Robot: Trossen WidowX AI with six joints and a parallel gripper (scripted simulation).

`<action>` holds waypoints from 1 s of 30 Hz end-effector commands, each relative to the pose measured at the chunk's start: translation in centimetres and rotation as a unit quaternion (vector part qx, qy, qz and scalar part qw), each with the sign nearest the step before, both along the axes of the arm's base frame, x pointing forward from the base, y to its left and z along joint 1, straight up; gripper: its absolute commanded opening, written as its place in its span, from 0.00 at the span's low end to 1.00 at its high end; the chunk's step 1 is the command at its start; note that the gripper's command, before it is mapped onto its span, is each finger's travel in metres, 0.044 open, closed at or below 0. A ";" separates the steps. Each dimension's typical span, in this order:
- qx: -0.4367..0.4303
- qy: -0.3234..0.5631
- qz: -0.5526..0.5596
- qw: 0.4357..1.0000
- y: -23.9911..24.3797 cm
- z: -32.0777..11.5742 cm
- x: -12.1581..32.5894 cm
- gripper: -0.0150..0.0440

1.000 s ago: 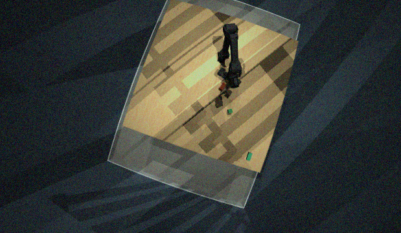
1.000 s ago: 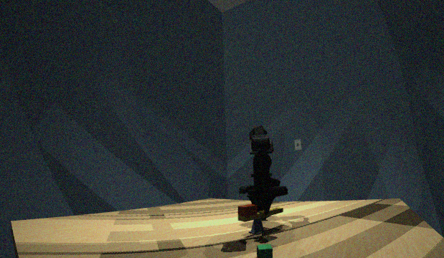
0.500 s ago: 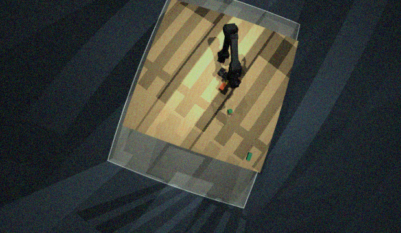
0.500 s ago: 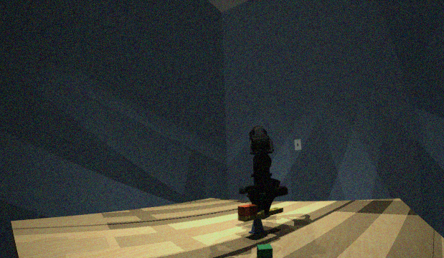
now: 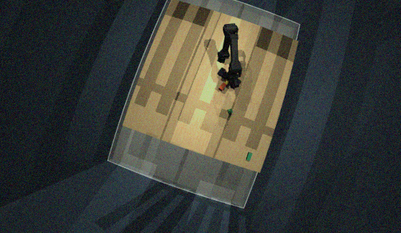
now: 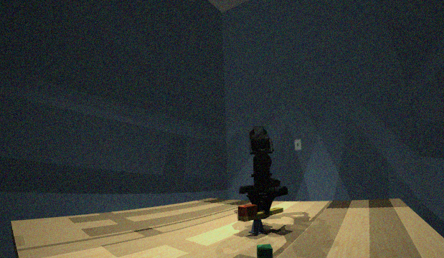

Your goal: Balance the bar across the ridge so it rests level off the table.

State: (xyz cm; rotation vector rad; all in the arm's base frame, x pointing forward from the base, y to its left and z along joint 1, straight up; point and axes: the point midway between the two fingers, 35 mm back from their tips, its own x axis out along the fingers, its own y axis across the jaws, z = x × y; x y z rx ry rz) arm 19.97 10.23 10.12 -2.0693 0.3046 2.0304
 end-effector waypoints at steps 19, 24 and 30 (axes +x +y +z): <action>0.000 0.000 0.000 1.000 0.0 0.0 0.0 1.00; 0.000 0.000 0.000 1.000 0.1 1.9 0.2 1.00; 0.000 0.000 0.000 1.000 0.0 9.2 -0.1 1.00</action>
